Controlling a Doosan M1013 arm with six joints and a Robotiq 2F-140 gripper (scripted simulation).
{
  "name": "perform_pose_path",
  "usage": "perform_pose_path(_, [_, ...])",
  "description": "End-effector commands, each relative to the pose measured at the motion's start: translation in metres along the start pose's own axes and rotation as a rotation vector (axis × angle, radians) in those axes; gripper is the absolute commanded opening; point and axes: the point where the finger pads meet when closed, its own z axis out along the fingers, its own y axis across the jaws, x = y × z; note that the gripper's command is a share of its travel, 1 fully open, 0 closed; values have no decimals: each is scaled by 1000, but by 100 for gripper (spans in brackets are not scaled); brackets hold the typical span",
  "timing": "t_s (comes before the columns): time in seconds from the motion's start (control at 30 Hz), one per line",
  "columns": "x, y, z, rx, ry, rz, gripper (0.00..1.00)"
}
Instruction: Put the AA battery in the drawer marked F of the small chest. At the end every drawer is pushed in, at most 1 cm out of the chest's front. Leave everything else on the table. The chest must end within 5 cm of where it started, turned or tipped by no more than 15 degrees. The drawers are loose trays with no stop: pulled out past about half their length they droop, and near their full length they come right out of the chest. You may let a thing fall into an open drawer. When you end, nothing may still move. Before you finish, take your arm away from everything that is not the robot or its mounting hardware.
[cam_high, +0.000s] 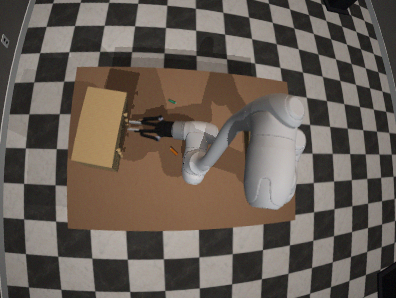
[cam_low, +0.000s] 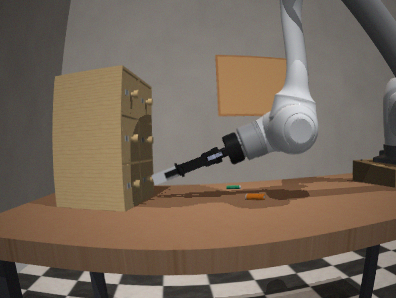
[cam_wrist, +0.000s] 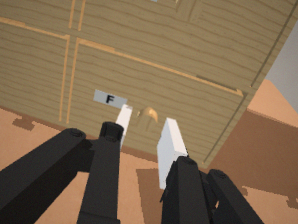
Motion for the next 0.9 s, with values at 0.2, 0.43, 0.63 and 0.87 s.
perform_pose_path(0.2, [4,0,10,0,0,0,20])
perform_pose_path(0.43, [5,0,12,0,0,0,20])
perform_pose_path(0.63, [5,0,12,0,0,0,20])
perform_pose_path(0.87, [5,0,12,0,0,0,20])
